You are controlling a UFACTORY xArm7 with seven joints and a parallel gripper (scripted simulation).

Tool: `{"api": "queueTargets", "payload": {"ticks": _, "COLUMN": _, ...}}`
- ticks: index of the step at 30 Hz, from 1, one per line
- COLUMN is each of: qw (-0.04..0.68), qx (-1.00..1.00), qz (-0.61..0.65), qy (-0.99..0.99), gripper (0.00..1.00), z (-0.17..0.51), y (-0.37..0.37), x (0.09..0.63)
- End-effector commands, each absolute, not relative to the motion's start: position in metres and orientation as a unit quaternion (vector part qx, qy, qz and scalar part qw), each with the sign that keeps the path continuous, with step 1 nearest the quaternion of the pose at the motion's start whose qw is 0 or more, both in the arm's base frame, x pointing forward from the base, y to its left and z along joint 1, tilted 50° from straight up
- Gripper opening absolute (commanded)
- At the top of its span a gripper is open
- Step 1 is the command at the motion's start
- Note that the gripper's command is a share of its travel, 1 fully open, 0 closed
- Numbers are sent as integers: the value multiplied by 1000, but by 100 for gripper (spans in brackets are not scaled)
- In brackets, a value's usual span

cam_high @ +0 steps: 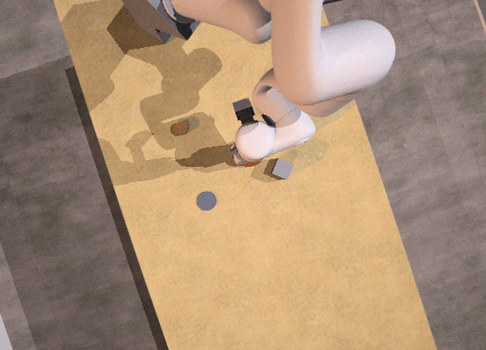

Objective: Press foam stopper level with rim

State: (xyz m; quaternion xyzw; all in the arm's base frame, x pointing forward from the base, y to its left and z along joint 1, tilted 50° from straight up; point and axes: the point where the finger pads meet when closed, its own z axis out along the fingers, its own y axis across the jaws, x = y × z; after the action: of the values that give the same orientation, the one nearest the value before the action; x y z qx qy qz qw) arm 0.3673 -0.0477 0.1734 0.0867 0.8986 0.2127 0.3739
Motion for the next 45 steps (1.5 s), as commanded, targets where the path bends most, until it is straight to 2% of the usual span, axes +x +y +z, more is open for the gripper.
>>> {"api": "queueTargets", "payload": {"ticks": 1, "qw": 364, "qx": 86, "qz": 215, "qy": 902, "gripper": 0, "z": 182, "y": -52, "x": 359}}
{"api": "queueTargets", "payload": {"ticks": 45, "qw": 364, "qx": 86, "qz": 215, "qy": 902, "gripper": 0, "z": 168, "y": -45, "x": 373}}
